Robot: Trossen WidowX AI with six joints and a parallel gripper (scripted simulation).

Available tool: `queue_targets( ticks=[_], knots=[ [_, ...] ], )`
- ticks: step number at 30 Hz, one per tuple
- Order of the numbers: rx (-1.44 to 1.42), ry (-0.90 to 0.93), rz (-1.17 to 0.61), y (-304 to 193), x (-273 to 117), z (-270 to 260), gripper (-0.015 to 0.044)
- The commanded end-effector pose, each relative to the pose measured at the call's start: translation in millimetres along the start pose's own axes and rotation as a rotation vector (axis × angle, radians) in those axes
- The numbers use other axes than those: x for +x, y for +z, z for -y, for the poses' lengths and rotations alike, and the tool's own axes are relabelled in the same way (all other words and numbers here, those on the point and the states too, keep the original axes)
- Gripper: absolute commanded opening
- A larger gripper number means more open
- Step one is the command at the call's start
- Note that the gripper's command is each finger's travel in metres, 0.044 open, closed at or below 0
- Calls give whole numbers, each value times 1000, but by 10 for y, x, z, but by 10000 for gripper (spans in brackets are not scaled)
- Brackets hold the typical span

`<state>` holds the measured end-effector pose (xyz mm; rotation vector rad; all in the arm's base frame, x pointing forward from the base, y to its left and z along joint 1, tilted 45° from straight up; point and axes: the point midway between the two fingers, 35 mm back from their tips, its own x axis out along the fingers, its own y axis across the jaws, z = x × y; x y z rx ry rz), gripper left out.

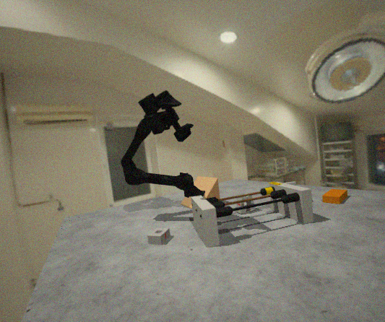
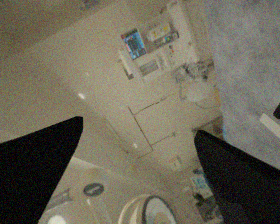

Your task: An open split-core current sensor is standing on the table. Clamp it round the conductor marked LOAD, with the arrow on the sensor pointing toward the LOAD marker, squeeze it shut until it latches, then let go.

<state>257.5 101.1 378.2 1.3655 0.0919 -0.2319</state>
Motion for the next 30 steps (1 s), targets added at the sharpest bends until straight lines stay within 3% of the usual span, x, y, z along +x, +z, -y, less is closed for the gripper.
queue_targets(
  ticks=[1, 12, 20, 30],
  knots=[
    [-11, 0, -1, 2, 13, 6, 426],
    [-783, 141, -1, 414, 662, 358, 440],
    [-1347, 264, 130, 825, 790, 585, 440],
    [-1360, 266, 134, 834, 790, 591, 440]
  ],
)
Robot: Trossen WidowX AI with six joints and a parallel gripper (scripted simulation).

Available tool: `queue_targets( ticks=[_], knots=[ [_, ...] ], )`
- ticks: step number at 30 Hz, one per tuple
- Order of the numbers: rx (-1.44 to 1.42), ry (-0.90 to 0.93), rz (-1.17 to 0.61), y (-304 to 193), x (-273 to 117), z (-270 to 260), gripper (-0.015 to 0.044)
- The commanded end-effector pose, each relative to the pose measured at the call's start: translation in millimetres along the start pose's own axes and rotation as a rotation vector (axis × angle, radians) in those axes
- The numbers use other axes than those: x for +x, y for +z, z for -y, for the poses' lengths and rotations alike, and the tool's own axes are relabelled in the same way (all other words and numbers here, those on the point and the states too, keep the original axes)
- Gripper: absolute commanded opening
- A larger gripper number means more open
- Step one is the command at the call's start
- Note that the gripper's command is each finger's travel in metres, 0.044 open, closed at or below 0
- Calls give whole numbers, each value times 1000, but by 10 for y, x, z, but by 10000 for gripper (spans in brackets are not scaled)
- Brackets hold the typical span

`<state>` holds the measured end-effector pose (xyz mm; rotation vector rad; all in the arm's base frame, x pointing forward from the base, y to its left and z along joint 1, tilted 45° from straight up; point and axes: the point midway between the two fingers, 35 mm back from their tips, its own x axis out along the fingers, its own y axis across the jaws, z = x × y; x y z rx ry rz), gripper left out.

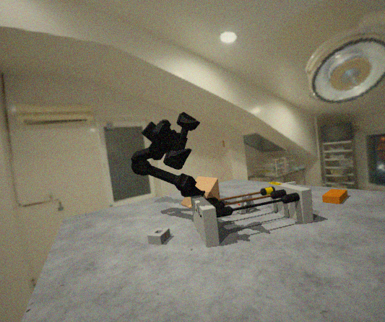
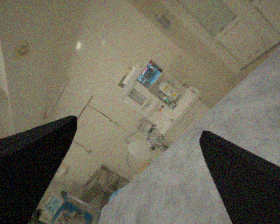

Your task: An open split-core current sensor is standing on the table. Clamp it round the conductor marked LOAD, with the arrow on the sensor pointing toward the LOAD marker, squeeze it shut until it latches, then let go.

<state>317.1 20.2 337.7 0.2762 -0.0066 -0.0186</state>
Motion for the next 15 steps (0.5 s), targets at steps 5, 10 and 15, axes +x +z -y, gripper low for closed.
queue_targets(
  ticks=[5, 10, 15],
  knots=[
    [-276, 26, 43, -87, -10, 235, 440],
    [-276, 26, 43, -87, -10, 235, 440],
    [-255, 26, -44, -255, 119, 189, 440]
  ],
)
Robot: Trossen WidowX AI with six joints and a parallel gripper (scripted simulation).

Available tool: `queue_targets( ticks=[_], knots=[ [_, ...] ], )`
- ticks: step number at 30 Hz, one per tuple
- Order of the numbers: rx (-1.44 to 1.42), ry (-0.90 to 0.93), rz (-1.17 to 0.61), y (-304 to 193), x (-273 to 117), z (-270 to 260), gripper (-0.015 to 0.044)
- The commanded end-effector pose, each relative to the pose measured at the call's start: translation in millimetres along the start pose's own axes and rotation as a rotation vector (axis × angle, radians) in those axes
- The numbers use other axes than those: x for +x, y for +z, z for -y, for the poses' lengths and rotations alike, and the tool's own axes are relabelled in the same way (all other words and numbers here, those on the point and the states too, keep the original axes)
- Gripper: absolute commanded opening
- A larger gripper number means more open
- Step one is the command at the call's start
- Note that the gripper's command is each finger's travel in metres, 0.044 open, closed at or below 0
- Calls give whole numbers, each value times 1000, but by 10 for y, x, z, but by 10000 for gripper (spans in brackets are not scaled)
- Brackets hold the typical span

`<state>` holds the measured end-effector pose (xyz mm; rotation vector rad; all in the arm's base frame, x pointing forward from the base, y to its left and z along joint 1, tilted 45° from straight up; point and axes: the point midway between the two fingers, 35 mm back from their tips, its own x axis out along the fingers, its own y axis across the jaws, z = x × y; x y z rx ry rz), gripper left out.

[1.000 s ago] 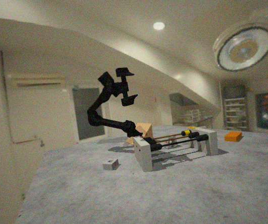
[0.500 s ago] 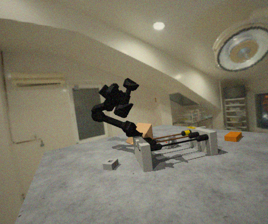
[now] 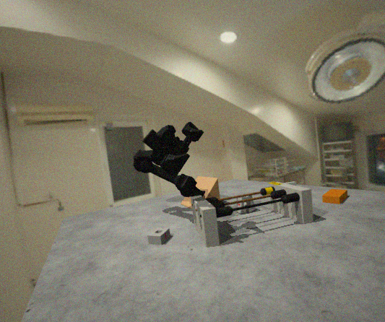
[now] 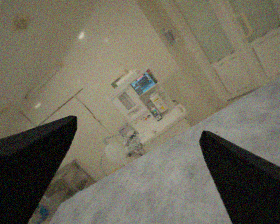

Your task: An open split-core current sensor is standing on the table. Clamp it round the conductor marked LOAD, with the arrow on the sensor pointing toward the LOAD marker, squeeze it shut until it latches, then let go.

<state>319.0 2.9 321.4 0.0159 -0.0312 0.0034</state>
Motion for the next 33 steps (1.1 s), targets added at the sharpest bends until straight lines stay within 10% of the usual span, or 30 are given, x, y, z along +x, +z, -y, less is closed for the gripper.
queue_targets(
  ticks=[1, 20, 33],
  knots=[
    [15, 15, -116, -228, 161, -108, 440],
    [-361, 10, -1105, -2374, 280, -1506, 440],
    [-896, -121, -1345, -3096, -127, -1888, 440]
  ],
)
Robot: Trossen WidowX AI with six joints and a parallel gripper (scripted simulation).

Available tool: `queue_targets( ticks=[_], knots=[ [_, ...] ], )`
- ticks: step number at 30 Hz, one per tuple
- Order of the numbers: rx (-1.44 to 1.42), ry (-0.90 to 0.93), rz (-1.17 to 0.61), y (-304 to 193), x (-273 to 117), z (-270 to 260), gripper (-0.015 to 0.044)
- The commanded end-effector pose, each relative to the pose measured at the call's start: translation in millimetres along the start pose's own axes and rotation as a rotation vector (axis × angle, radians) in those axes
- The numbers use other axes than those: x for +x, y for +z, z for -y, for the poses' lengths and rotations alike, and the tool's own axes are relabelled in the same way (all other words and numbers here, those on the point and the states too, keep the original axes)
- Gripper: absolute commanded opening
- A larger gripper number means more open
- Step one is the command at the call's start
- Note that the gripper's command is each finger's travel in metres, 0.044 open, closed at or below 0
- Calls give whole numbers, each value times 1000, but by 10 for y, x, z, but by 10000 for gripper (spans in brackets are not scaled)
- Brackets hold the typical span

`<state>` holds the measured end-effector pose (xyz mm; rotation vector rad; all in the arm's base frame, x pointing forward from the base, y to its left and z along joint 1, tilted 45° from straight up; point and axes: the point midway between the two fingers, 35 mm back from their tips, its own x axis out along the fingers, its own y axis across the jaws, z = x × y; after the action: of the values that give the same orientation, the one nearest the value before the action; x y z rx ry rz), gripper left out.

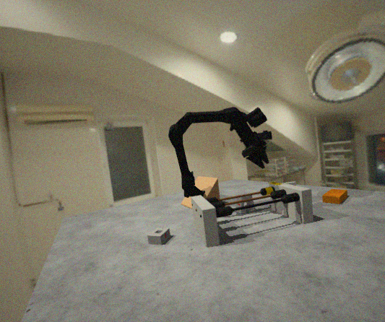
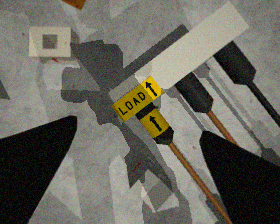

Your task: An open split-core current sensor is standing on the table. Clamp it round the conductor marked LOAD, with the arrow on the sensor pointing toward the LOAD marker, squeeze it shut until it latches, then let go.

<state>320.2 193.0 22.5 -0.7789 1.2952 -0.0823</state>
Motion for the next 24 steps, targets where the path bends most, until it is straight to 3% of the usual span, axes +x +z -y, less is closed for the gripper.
queue_targets(
  ticks=[1, 20, 24],
  knots=[
    [-59, -73, -42, -32, 34, -89, 440],
    [-59, -73, -42, -32, 34, -89, 440],
    [146, -92, -156, -325, 143, 34, 440]
  ],
)
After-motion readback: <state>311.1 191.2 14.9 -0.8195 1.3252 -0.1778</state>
